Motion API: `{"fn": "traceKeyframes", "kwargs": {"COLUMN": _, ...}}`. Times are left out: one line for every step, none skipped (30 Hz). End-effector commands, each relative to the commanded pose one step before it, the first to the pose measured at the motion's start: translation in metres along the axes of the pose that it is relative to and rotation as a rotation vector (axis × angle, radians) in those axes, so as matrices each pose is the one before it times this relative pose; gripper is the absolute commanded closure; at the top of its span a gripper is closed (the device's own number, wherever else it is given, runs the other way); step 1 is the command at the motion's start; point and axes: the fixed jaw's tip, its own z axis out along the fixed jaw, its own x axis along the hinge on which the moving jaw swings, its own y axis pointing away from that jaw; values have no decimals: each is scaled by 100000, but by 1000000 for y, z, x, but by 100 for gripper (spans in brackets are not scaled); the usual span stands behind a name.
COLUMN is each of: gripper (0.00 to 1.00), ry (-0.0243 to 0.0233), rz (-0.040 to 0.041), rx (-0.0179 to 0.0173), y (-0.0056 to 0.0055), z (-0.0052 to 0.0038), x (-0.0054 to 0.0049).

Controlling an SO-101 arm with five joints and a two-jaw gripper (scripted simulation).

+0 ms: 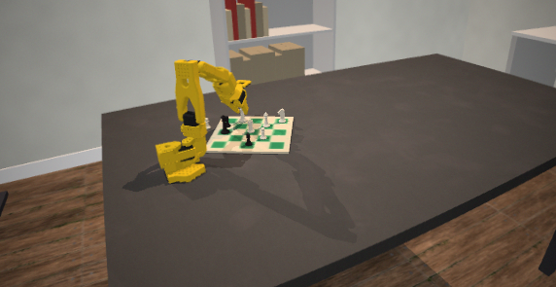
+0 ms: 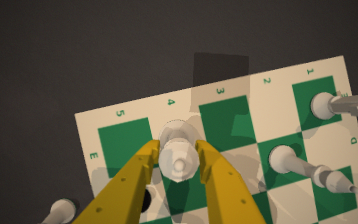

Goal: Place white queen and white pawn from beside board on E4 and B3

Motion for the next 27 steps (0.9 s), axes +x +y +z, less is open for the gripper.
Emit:
{"fn": "traceKeyframes", "kwargs": {"gripper": 88, "ry": 1185, "rz": -173, "rx": -619, "y": 2829, "z": -3779, "x": 836}}
{"fn": "traceKeyframes", "kwargs": {"gripper": 88, "ry": -3, "rz": 0, "rx": 0, "y": 5, "z": -1334, "x": -759}}
{"fn": "traceKeyframes", "kwargs": {"gripper": 88, "ry": -2, "rz": 0, "rx": 0, "y": 4, "z": -1462, "x": -809}}
{"fn": "traceKeyframes", "kwargs": {"gripper": 88, "ry": -4, "rz": 0, "rx": 0, "y": 6, "z": -1555, "x": -892}}
{"fn": "traceKeyframes", "kwargs": {"gripper": 88, "ry": -3, "rz": 0, "rx": 0, "y": 5, "z": -1602, "x": -1008}}
{"fn": "traceKeyframes", "kwargs": {"gripper": 88, "ry": -4, "rz": 0, "rx": 0, "y": 7, "z": -1708, "x": -1045}}
{"fn": "traceKeyframes", "kwargs": {"gripper": 88, "ry": -3, "rz": 0, "rx": 0, "y": 6, "z": -1804, "x": -1067}}
{"fn": "traceKeyframes", "kwargs": {"gripper": 88, "ry": -4, "rz": 0, "rx": 0, "y": 7, "z": -1893, "x": -1084}}
{"fn": "traceKeyframes", "kwargs": {"gripper": 88, "ry": -2, "rz": 0, "rx": 0, "y": 6, "z": -1969, "x": -1086}}
{"fn": "traceKeyframes", "kwargs": {"gripper": 88, "ry": -4, "rz": 0, "rx": 0, "y": 7, "z": -1963, "x": -1167}}
{"fn": "traceKeyframes", "kwargs": {"gripper": 88, "ry": 0, "rz": 0, "rx": 0, "y": 0, "z": 0, "x": 0}}
{"fn": "traceKeyframes", "kwargs": {"gripper": 88, "ry": 0, "rz": 0, "rx": 0, "y": 0, "z": 0, "x": 0}}
{"fn": "traceKeyframes", "kwargs": {"gripper": 88, "ry": -3, "rz": 0, "rx": 0, "y": 6, "z": -1961, "x": -1214}}
{"fn": "traceKeyframes", "kwargs": {"gripper": 88, "ry": -4, "rz": 0, "rx": 0, "y": 7, "z": -2001, "x": -1195}}
{"fn": "traceKeyframes", "kwargs": {"gripper": 88, "ry": -2, "rz": 0, "rx": 0, "y": 6, "z": -2024, "x": -1163}}
{"fn": "traceKeyframes", "kwargs": {"gripper": 88, "ry": -3, "rz": 0, "rx": 0, "y": 7, "z": -2035, "x": -1127}}
{"fn": "traceKeyframes", "kwargs": {"gripper": 88, "ry": -2, "rz": 0, "rx": 0, "y": 6, "z": -1977, "x": -1142}}
{"fn": "traceKeyframes", "kwargs": {"gripper": 88, "ry": -4, "rz": 0, "rx": 0, "y": 7, "z": -1890, "x": -1176}}
{"fn": "traceKeyframes", "kwargs": {"gripper": 88, "ry": -2, "rz": 0, "rx": 0, "y": 6, "z": -1857, "x": -1114}}
{"fn": "traceKeyframes", "kwargs": {"gripper": 88, "ry": -3, "rz": 0, "rx": 0, "y": 7, "z": -1811, "x": -1051}}
{"fn": "traceKeyframes", "kwargs": {"gripper": 88, "ry": -1, "rz": 0, "rx": 0, "y": 5, "z": -1749, "x": -980}}
{"fn": "traceKeyframes", "kwargs": {"gripper": 88, "ry": -2, "rz": 0, "rx": 0, "y": 6, "z": -1675, "x": -910}}
{"fn": "traceKeyframes", "kwargs": {"gripper": 88, "ry": -1, "rz": 0, "rx": 0, "y": 5, "z": -1525, "x": -914}}
{"fn": "traceKeyframes", "kwargs": {"gripper": 88, "ry": -2, "rz": 0, "rx": 0, "y": 6, "z": -1403, "x": -873}}
{"fn": "traceKeyframes", "kwargs": {"gripper": 88, "ry": -1, "rz": 0, "rx": 0, "y": 4, "z": -1299, "x": -786}}
{"fn": "traceKeyframes", "kwargs": {"gripper": 88, "ry": -2, "rz": 0, "rx": 0, "y": 5, "z": -1189, "x": -704}}
{"fn": "traceKeyframes", "kwargs": {"gripper": 88, "ry": 0, "rz": 0, "rx": 0, "y": 3, "z": -1069, "x": -618}}
